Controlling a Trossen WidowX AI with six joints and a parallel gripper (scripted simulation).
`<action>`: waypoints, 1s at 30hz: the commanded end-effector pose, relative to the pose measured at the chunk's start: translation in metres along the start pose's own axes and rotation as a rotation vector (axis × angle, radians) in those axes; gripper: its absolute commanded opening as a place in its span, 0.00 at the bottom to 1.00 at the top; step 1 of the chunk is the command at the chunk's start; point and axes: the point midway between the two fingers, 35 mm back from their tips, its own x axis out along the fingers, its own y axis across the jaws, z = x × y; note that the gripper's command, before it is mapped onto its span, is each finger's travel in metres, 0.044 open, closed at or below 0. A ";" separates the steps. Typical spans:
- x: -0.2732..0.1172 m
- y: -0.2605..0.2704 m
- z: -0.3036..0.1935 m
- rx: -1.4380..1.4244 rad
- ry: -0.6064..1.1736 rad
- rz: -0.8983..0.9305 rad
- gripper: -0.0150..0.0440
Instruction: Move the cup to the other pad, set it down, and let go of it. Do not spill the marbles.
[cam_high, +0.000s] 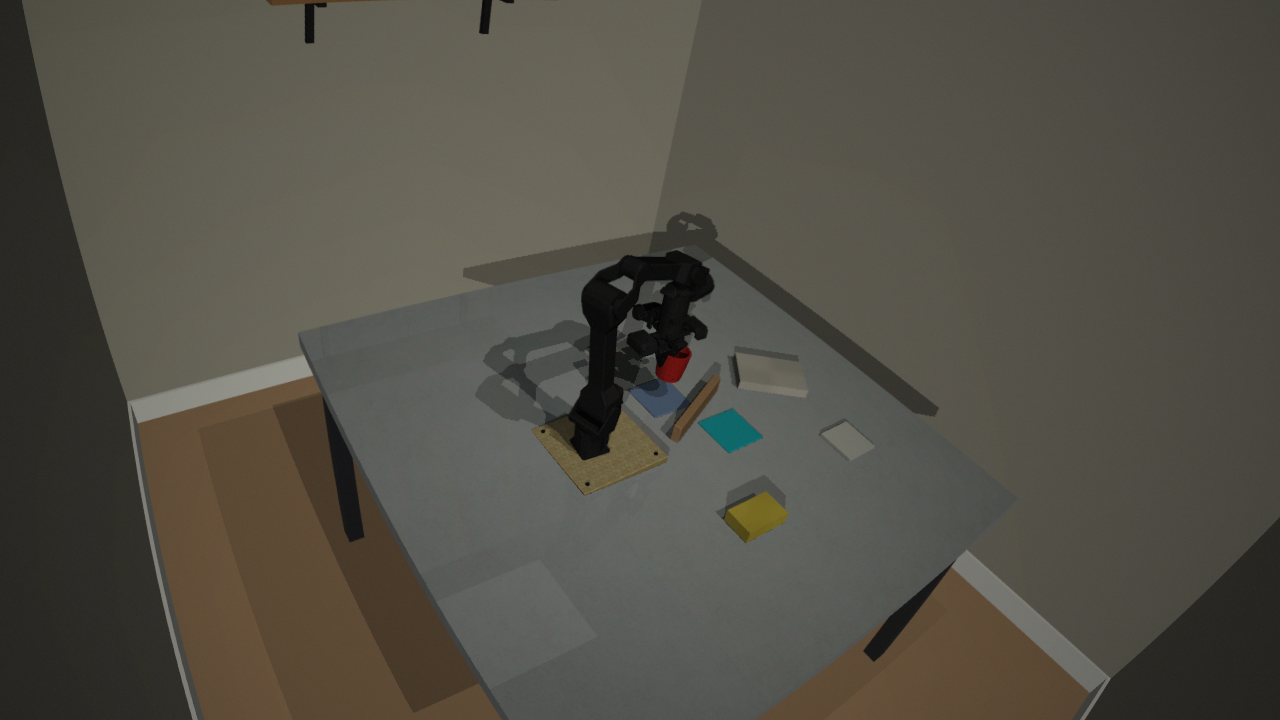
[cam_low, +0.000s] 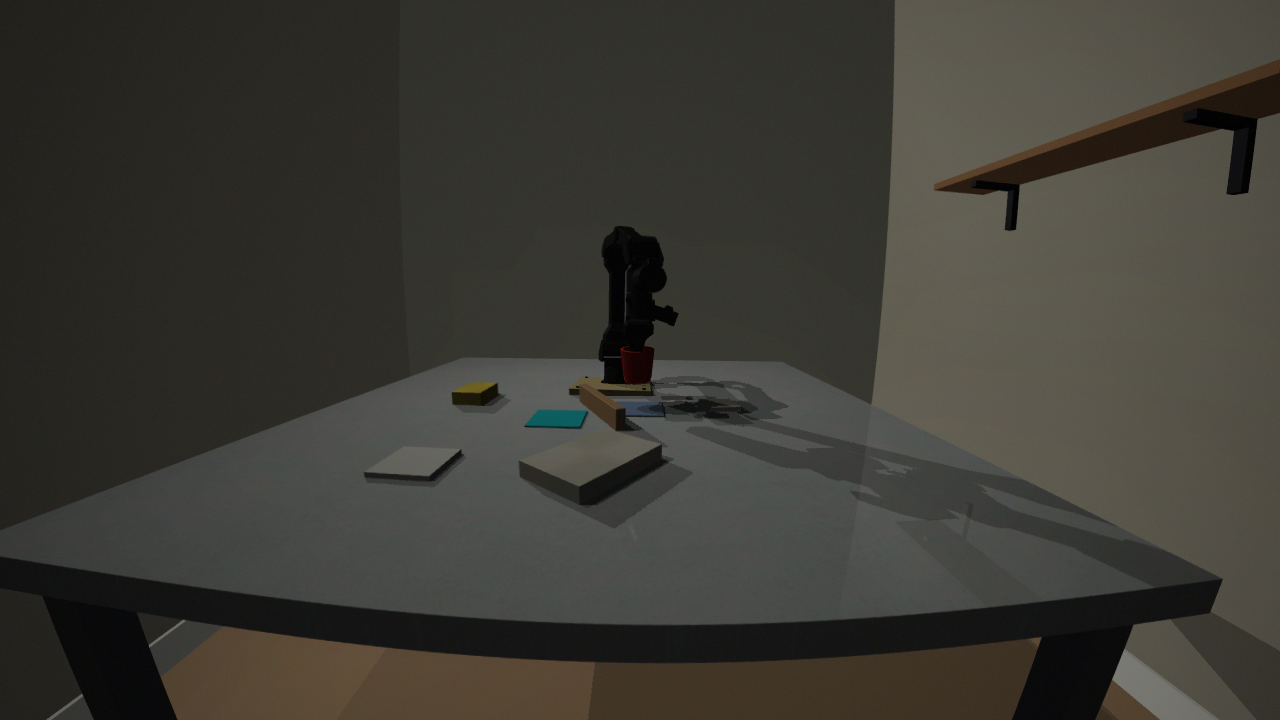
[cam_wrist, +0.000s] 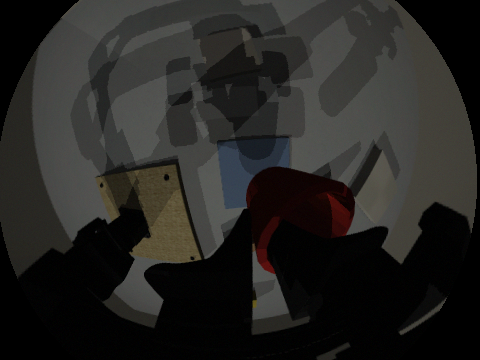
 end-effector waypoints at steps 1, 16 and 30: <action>0.000 0.000 0.000 0.000 0.000 0.000 0.25; 0.000 -0.009 -0.018 -0.003 -0.001 0.001 0.25; -0.001 -0.020 -0.043 -0.004 0.000 0.001 0.25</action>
